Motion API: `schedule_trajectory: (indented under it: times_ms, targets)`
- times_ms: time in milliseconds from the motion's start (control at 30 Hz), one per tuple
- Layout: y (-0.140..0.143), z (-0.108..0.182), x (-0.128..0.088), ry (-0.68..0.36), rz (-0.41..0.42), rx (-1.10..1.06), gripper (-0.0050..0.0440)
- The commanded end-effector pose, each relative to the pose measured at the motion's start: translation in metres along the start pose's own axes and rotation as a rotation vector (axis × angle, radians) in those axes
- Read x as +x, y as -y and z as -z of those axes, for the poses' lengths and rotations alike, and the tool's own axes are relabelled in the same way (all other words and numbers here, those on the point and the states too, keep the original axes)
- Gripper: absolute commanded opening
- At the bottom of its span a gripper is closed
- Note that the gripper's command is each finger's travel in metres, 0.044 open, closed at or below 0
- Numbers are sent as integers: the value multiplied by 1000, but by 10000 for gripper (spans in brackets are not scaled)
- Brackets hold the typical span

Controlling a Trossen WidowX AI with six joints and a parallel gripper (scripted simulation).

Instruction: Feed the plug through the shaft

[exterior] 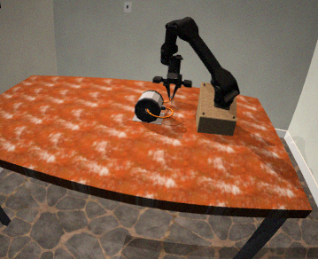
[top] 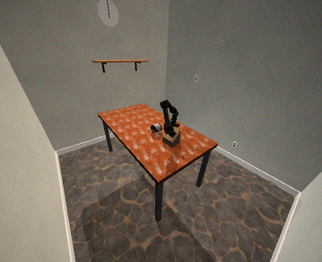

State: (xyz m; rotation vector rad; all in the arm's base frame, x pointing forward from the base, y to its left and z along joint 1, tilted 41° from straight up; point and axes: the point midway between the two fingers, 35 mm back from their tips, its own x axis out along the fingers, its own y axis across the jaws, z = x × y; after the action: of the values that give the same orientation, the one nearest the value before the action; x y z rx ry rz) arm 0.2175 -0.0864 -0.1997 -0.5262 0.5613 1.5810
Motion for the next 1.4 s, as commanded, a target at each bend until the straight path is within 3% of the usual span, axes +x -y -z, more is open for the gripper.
schedule_trajectory:
  times_ms: [0,500,867,1067,1267,1333,1367]
  targets:
    - [2,-1,0,0,0,1,0]
    - [2,-1,1,0,-2,1,0]
    - [2,-1,1,0,-2,1,264]
    - [2,0,-1,0,-2,2,300]
    - [2,25,-58,0,0,2,300]
    - [1,28,-65,1,0,1,300]
    - [6,21,-52,-9,7,-3,300]
